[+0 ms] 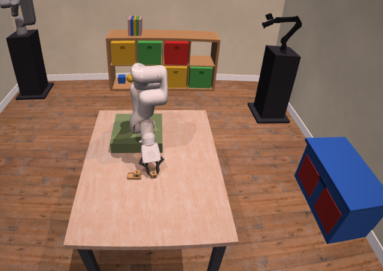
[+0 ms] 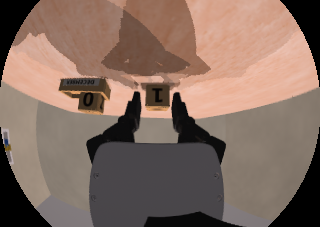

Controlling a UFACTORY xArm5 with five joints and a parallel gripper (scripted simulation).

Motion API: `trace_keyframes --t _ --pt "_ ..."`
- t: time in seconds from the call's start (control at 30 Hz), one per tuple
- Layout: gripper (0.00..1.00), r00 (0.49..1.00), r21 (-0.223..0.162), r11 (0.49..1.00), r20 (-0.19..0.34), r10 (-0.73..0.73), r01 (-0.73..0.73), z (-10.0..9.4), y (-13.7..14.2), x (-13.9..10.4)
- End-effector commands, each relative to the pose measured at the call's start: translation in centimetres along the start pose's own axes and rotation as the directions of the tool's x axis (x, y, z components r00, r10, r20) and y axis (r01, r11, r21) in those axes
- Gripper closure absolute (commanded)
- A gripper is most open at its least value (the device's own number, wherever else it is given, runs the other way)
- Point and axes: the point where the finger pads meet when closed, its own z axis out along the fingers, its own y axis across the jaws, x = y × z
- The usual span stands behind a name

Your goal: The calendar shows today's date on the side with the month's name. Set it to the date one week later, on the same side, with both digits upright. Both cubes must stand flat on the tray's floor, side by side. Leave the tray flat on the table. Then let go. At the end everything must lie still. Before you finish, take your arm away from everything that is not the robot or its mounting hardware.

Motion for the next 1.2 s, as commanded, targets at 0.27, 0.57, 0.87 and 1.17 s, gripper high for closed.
trace_keyframes --t 0.27,0.57,0.87,1.17 --pt "0.53 1.0 0.0 1.0 0.002 0.0 0.0 -0.02 0.0 -0.06" --pt "0.73 1.0 0.0 1.0 0.002 0.0 0.0 -0.02 0.0 -0.06" --pt "0.73 1.0 0.0 1.0 0.002 0.0 0.0 -0.02 0.0 -0.06" --pt "0.73 1.0 0.0 1.0 0.002 0.0 0.0 -0.02 0.0 -0.06"
